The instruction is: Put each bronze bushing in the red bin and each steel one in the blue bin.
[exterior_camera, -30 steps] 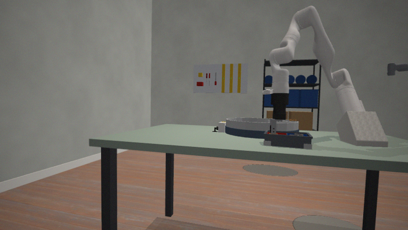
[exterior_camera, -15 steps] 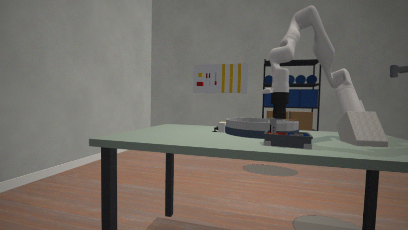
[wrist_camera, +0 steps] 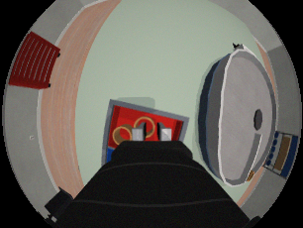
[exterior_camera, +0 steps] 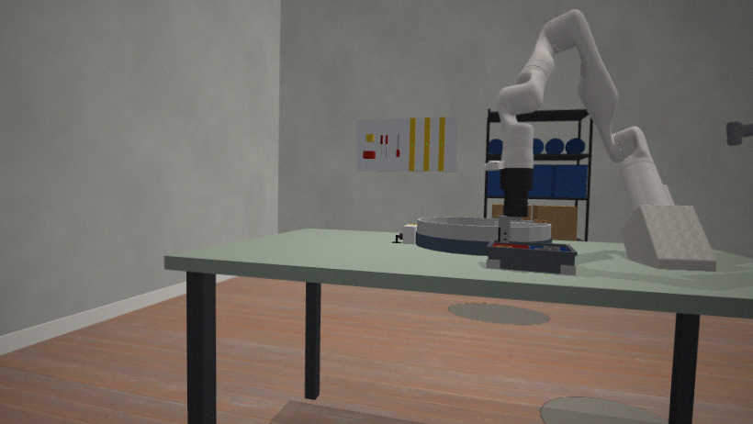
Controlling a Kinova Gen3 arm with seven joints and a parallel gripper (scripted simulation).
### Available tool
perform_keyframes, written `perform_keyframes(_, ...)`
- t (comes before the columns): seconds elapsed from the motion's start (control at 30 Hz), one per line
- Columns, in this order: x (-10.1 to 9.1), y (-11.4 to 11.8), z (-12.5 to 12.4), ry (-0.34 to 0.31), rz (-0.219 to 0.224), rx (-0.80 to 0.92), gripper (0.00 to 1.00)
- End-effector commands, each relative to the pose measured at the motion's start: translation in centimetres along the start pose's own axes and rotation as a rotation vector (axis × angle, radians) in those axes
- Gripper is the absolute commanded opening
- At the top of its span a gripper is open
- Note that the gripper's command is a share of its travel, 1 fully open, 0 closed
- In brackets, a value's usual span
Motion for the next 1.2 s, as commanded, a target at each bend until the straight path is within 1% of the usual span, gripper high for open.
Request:
perform_keyframes(0.0, -0.2, -0.1, -0.1, 0.002, -0.002, 0.0, 0.47)
perform_keyframes(0.07, -0.2, -0.1, -0.1, 0.002, -0.002, 0.0, 0.47)
perform_keyframes(0.1, -1.1, -0.1, 0.0, 0.002, -0.002, 0.0, 0.47)
perform_keyframes(0.17, -1.1, -0.1, 0.0, 0.002, -0.002, 0.0, 0.47)
perform_keyframes(0.3, -5.1, 0.0, 0.0, 0.002, -0.002, 0.0, 0.47)
perform_keyframes(0.4, -5.1, 0.0, 0.0, 0.002, -0.002, 0.0, 0.47)
perform_keyframes(0.57, -10.1, 0.0, 0.0, 0.002, -0.002, 0.0, 0.47)
perform_keyframes(1.17, -10.0, 0.0, 0.0, 0.002, -0.002, 0.0, 0.47)
Point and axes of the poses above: the point where the finger pads meet when closed, its own x axis out along the fingers, its own y axis across the jaws, z = x × y, the point moved 5 cm from there along -x, back along the fingers, and after that the axes turned 4 degrees about x, right-handed, at the moved point
